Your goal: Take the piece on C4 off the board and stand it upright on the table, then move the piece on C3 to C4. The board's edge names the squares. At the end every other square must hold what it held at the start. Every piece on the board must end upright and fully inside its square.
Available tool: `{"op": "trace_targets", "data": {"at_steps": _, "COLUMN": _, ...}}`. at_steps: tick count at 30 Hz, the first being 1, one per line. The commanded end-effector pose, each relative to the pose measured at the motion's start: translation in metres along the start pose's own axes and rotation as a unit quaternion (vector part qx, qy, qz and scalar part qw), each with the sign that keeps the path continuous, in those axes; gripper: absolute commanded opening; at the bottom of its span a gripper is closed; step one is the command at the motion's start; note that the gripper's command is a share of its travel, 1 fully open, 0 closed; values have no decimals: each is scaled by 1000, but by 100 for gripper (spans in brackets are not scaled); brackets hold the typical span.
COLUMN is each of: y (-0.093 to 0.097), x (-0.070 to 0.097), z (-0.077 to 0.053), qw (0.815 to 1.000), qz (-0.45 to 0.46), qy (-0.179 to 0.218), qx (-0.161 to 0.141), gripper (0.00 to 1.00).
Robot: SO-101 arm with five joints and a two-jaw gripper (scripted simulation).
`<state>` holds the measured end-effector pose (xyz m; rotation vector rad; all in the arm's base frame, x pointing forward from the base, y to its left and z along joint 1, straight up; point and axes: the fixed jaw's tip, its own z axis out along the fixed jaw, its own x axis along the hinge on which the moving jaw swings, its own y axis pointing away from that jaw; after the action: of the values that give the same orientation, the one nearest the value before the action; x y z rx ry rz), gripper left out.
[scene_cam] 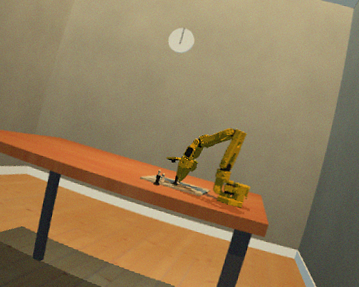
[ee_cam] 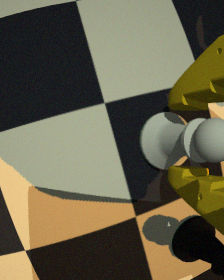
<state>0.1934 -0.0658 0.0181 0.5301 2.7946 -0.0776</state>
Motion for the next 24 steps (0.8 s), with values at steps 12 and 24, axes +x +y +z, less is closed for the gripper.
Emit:
{"op": "trace_targets", "data": {"at_steps": 12, "y": -1, "x": 3, "z": 1, "qw": 1000, "qz": -2, "qy": 9, "qx": 1, "gripper": 9}}
{"op": "trace_targets", "data": {"at_steps": 24, "y": -1, "x": 3, "z": 0, "qw": 1000, "qz": -2, "qy": 8, "qx": 0, "gripper": 9}}
